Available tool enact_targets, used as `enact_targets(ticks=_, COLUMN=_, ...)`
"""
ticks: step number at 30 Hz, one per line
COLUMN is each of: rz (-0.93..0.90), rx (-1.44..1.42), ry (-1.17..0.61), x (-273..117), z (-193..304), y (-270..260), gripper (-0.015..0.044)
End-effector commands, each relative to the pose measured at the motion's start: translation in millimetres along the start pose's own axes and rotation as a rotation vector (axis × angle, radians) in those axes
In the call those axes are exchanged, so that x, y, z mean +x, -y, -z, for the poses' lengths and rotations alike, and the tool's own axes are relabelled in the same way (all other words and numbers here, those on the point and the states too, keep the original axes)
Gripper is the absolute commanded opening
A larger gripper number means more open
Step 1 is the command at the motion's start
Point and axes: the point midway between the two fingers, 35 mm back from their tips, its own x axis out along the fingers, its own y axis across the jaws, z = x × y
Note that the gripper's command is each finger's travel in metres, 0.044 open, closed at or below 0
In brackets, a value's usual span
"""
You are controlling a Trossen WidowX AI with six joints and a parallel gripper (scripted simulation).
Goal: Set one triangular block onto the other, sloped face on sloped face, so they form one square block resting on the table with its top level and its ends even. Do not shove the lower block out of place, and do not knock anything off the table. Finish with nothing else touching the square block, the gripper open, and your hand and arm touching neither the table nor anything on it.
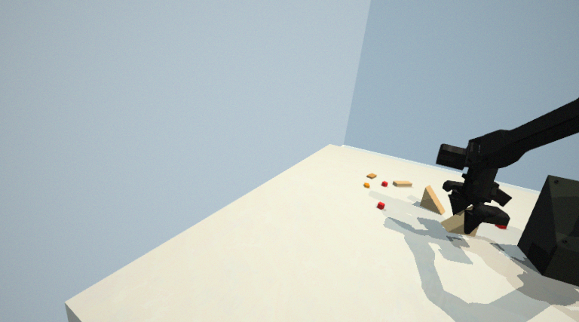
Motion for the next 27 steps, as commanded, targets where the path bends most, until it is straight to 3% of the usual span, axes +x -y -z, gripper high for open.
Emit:
enact_targets(ticks=1, rz=-0.002, rx=-0.011, ry=0.001, x=0.1, z=-0.4, y=-0.3, gripper=0.0000)
enact_targets(ticks=27, rz=-0.004, rx=-0.643, ry=0.002, x=0.1, z=-0.5, y=-0.1, gripper=0.0000)
